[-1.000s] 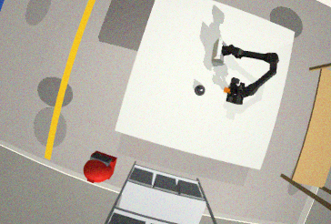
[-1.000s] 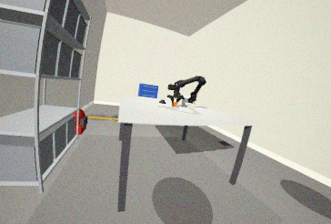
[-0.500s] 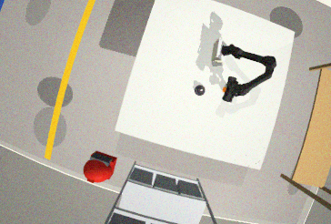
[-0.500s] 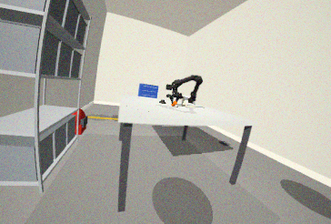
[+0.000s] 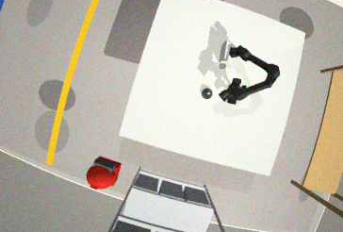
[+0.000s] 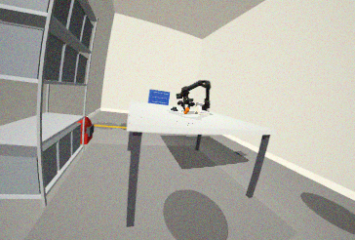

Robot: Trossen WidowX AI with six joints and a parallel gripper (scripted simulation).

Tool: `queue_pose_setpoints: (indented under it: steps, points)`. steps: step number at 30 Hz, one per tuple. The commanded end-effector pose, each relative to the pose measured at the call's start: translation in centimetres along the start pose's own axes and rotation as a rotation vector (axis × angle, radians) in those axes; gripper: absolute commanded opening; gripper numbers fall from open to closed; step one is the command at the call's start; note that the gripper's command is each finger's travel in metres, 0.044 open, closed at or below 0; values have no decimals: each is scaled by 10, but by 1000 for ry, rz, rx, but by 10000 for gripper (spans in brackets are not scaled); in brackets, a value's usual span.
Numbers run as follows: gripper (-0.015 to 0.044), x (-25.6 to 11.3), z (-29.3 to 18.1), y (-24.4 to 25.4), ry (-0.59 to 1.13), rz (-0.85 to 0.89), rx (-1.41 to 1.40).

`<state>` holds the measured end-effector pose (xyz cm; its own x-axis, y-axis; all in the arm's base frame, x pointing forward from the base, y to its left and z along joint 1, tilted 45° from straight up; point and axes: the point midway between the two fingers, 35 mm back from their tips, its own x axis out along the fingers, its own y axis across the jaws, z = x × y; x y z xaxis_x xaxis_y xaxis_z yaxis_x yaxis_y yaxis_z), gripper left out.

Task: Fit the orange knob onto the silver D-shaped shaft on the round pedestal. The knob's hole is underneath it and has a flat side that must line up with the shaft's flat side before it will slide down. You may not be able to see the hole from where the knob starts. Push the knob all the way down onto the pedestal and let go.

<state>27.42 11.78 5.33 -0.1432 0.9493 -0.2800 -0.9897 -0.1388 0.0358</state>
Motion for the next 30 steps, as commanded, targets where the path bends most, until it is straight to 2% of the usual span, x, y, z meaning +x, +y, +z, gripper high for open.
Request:
queue_pose_setpoints:
  steps: [1,8,30]
  points:
    - [179,-2,-4,-1,-68,-4,1]
    - [179,-5,-11,-1,-164,3,31]
    - [179,-10,-18,-1,-145,-5,0]
